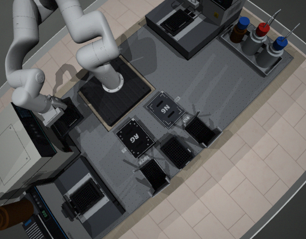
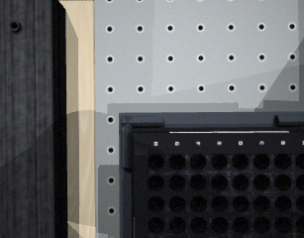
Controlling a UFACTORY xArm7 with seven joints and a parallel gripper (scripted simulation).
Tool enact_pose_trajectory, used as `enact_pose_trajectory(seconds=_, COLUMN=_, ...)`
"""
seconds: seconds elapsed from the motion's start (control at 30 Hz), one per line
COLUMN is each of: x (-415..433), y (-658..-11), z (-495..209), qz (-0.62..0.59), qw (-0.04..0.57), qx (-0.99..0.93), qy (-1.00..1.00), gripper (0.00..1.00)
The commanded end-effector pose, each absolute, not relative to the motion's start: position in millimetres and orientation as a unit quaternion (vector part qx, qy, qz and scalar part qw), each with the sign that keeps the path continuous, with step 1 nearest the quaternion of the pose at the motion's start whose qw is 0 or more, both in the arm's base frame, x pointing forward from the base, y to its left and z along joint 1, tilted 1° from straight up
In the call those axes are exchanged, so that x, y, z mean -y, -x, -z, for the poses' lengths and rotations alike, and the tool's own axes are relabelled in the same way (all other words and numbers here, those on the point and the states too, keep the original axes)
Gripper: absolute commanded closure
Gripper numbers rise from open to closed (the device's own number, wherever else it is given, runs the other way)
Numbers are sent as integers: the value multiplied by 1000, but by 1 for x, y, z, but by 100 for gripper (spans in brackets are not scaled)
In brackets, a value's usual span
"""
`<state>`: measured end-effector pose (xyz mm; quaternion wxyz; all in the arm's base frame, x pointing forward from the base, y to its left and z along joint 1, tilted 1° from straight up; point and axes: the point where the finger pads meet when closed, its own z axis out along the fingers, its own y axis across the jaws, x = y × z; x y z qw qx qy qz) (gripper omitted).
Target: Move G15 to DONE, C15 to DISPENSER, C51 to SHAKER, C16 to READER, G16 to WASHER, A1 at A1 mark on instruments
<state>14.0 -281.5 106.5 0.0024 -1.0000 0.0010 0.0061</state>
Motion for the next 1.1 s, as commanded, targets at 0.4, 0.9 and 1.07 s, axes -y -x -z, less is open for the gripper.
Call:
enact_pose_trajectory(seconds=0.4, x=283, y=-14, z=-116, qz=-6, qw=1, qx=-1, qy=1000, gripper=100)
enact_pose_trajectory(seconds=0.9, x=283, y=-14, z=-133, qz=-6, qw=1, qx=-1, qy=1000, gripper=100)
enact_pose_trajectory(seconds=1.07, x=283, y=-14, z=-140, qz=-6, qw=1, qx=-1, qy=1000, gripper=100)
